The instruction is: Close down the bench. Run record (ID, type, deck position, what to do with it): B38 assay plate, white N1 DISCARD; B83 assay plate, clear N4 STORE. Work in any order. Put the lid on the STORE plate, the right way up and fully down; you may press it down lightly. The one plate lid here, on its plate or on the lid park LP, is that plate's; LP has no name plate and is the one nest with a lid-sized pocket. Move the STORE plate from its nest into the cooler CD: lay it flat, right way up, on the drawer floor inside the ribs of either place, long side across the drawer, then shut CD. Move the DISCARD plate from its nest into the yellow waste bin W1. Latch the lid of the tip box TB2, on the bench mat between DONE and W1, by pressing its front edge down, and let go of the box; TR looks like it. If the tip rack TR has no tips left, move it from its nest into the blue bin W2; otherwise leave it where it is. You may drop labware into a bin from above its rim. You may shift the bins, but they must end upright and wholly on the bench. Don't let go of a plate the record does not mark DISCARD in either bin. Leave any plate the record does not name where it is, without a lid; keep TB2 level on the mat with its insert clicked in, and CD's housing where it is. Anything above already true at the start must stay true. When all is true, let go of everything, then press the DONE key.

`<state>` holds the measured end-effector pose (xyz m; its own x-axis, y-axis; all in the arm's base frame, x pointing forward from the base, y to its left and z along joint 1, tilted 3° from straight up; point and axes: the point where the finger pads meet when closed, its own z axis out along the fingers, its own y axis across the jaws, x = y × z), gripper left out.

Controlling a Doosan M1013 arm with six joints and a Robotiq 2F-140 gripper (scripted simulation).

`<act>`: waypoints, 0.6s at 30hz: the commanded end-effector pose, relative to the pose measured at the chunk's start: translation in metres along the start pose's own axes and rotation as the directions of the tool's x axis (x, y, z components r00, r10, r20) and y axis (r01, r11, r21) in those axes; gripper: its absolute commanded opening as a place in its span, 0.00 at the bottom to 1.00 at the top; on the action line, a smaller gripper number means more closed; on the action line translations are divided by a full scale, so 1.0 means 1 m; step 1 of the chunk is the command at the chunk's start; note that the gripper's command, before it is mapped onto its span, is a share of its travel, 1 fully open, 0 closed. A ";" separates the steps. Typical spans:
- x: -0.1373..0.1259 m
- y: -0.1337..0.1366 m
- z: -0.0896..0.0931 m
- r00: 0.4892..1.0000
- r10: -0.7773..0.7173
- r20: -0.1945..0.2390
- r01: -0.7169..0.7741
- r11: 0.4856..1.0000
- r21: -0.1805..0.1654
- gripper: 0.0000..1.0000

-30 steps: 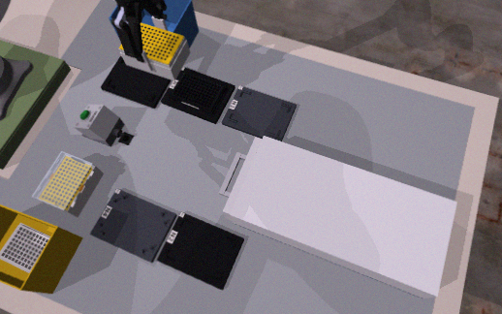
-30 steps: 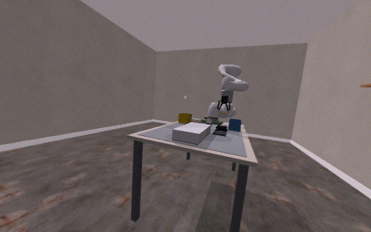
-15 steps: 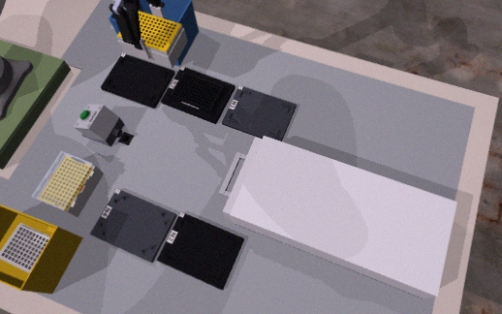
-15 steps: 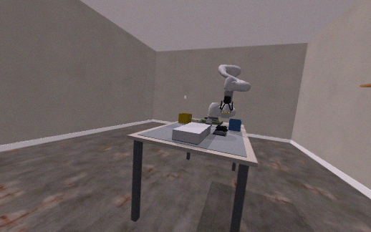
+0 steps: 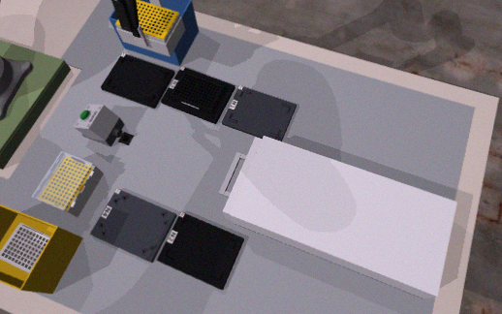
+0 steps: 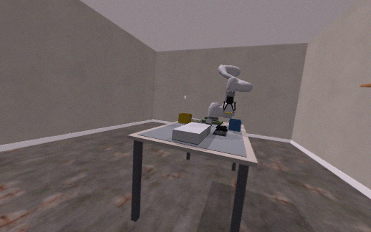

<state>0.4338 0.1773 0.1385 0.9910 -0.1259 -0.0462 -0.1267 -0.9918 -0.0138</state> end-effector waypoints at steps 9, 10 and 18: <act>-0.018 -0.025 0.000 1.000 0.000 0.000 0.000 1.000 0.000 0.00; -0.019 -0.028 0.000 1.000 0.000 0.000 0.000 1.000 0.000 0.00; -0.028 -0.041 0.000 1.000 0.000 0.000 0.000 1.000 0.000 0.00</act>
<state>0.4142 0.2148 0.1401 0.9910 -0.1259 -0.0462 -0.1267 -0.9918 -0.0138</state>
